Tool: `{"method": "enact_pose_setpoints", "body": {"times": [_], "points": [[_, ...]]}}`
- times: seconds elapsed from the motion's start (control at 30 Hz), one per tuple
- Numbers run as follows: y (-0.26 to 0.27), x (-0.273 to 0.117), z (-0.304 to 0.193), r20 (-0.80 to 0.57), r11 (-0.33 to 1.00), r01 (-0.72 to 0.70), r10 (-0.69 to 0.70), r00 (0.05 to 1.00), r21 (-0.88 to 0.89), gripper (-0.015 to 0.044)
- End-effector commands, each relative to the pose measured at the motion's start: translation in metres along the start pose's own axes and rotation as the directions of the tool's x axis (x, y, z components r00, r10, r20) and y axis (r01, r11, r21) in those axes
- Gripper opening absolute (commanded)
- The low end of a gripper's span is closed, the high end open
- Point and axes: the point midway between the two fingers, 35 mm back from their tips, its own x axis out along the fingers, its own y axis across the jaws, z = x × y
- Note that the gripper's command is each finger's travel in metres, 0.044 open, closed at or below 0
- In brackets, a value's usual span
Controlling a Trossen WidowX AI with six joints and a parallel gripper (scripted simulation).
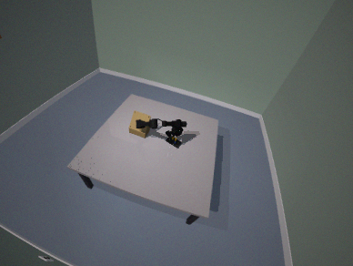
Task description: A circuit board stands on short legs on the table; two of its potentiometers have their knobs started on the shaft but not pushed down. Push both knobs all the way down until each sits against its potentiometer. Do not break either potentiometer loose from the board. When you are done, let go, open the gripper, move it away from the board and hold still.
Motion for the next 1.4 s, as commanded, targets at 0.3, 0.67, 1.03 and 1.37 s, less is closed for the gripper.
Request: {"method": "enact_pose_setpoints", "body": {"times": [0.3, 0.67, 1.03, 1.37], "points": [[-0.001, 0.013, 0.002, -0.012, 1.0, 0.011, -0.01, 1.0, 0.021, 0.0], [-0.001, 0.013, 0.002, -0.012, 1.0, 0.011, -0.01, 1.0, 0.021, 0.0], [0.0, -0.003, 0.003, -0.013, 1.0, 0.01, -0.01, 1.0, 0.021, 0.0], [-0.001, -0.012, 0.003, -0.008, 1.0, 0.013, -0.013, 1.0, 0.015, 0.0026]]}}
